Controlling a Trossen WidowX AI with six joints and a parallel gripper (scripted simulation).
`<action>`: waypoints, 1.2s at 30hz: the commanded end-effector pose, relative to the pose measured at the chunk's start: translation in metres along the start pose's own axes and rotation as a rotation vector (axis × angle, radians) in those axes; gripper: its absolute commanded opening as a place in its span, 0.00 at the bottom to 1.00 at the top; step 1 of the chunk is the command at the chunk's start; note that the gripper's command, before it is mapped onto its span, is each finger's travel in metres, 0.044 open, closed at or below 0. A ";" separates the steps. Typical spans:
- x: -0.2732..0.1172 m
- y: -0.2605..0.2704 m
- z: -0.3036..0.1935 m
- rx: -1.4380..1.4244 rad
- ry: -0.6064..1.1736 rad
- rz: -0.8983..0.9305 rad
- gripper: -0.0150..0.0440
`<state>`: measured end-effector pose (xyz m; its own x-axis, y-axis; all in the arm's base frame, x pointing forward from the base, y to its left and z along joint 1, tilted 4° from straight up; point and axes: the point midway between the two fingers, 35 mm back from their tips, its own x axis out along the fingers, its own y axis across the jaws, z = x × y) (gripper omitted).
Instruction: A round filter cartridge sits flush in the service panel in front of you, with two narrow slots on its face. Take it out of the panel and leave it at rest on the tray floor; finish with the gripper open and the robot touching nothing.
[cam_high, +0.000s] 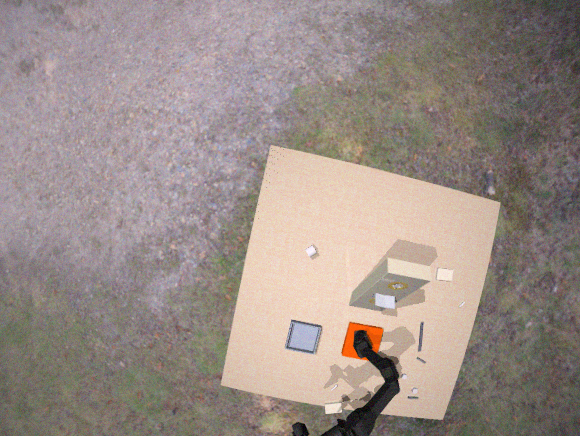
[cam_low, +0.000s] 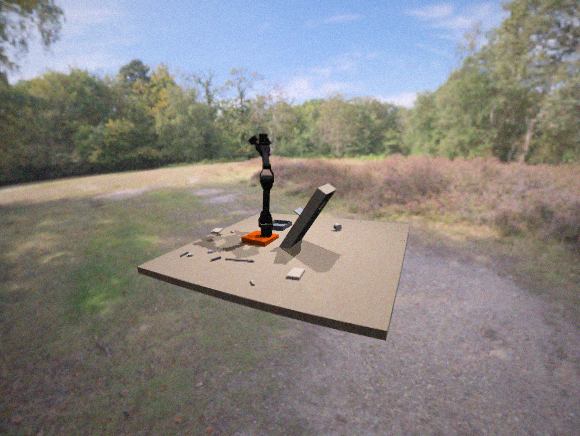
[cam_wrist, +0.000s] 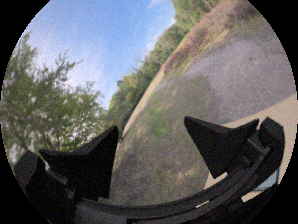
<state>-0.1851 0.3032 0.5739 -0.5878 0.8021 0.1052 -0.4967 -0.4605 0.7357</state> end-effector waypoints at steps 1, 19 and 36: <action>-0.001 -0.002 0.001 -0.003 -0.004 -0.007 0.89; -0.163 -0.197 0.120 -0.251 -0.361 -0.781 0.41; -0.415 -0.259 0.100 -0.217 -0.575 -1.589 0.41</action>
<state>0.2365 0.1775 0.4219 0.7144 0.6270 -0.3107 -0.5444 0.7770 0.3162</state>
